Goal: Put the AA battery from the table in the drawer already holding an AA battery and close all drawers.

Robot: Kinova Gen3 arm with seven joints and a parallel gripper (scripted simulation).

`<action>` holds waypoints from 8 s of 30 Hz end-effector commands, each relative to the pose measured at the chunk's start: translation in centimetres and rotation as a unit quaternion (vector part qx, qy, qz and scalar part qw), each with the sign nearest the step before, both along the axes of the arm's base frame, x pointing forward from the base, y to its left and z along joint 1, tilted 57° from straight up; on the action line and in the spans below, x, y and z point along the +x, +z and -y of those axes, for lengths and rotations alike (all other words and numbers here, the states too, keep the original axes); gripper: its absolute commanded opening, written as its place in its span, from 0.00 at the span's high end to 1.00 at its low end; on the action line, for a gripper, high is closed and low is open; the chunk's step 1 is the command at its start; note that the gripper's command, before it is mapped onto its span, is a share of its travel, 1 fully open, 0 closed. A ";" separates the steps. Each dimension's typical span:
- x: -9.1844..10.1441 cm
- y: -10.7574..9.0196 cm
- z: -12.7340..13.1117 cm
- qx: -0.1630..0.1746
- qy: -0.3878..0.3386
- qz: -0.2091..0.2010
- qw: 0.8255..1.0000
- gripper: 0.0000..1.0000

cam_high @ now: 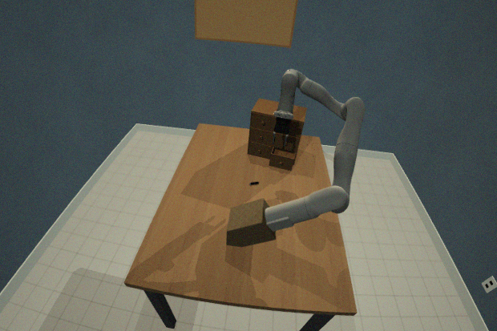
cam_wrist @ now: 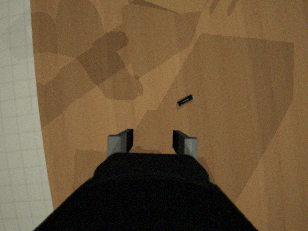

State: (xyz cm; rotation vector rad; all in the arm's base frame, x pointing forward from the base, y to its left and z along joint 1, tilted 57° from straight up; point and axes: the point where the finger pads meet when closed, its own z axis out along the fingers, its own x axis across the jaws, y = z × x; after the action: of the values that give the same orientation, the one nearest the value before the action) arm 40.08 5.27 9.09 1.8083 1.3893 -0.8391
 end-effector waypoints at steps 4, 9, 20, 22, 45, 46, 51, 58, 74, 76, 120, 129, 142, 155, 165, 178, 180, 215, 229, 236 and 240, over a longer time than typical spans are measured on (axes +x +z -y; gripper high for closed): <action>-0.1 -0.3 0.1 0.002 0.010 -0.015 1.000 0.00; -0.2 -0.6 0.2 0.003 0.018 -0.027 0.999 0.00; -0.8 -2.1 0.9 0.009 0.064 -0.097 0.993 0.00; -0.9 -2.4 1.0 0.011 0.075 -0.113 0.991 0.00; -2.5 -6.8 3.1 0.029 0.206 -0.313 0.926 0.00; -2.6 -7.0 3.2 0.031 0.214 -0.325 0.921 0.00; -3.1 -8.4 3.8 0.036 0.252 -0.384 0.888 0.00; -3.8 -10.3 4.7 0.043 0.304 -0.462 0.832 0.00; -5.1 -13.8 6.3 0.055 0.389 -0.592 0.704 0.00; -5.2 -14.0 6.4 0.056 0.394 -0.599 0.695 0.00; -6.8 -18.3 8.3 0.067 0.474 -0.720 0.502 0.00; -6.8 -18.3 8.3 0.068 0.474 -0.721 0.502 0.00; -6.8 -18.3 8.3 0.068 0.474 -0.721 0.502 0.39; -6.8 -18.3 8.3 0.068 0.474 -0.721 0.502 0.39; -6.8 -18.3 8.3 0.068 0.474 -0.721 0.502 0.39; -6.8 -18.3 8.4 0.068 0.474 -0.721 0.502 0.39; -6.8 -18.3 8.4 0.068 0.474 -0.721 0.502 0.39; -7.1 -20.4 11.6 0.068 0.474 -0.721 0.502 0.39; -7.2 -21.1 12.6 0.068 0.474 -0.721 0.502 0.39; -7.2 -21.1 12.7 0.068 0.474 -0.721 0.502 0.39; -7.2 -21.1 12.7 0.068 0.474 -0.721 0.502 0.39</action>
State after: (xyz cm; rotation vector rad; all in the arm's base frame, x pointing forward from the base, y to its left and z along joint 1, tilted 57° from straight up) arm 32.86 -7.48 -12.05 -0.3826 2.9412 -1.5649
